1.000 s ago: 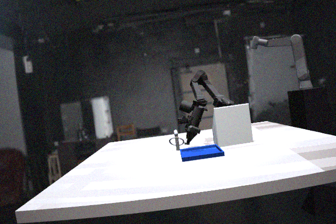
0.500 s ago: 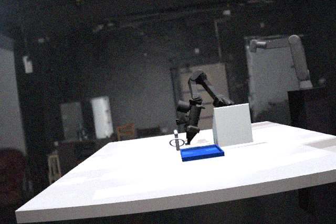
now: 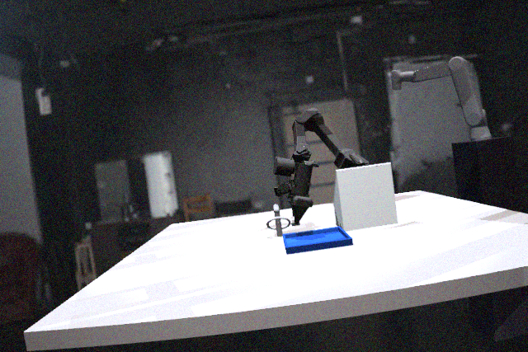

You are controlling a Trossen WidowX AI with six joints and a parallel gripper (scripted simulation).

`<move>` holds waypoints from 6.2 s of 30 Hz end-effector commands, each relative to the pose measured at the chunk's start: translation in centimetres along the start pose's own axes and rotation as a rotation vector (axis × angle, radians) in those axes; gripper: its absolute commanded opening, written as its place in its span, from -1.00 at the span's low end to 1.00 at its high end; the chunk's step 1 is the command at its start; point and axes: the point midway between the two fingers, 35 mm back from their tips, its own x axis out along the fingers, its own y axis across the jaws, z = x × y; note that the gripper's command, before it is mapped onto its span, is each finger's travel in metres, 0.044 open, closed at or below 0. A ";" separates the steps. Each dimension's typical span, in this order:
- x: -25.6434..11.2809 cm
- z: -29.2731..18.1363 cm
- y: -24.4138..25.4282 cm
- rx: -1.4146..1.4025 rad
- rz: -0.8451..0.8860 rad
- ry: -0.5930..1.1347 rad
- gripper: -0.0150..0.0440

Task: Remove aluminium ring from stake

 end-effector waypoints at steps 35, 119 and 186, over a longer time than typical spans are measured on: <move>-2.6 1.1 0.8 -0.028 -0.112 0.051 -0.49; -3.3 0.7 -6.7 0.092 0.333 0.007 -0.49; -4.7 0.9 -10.4 0.092 0.332 0.007 -0.49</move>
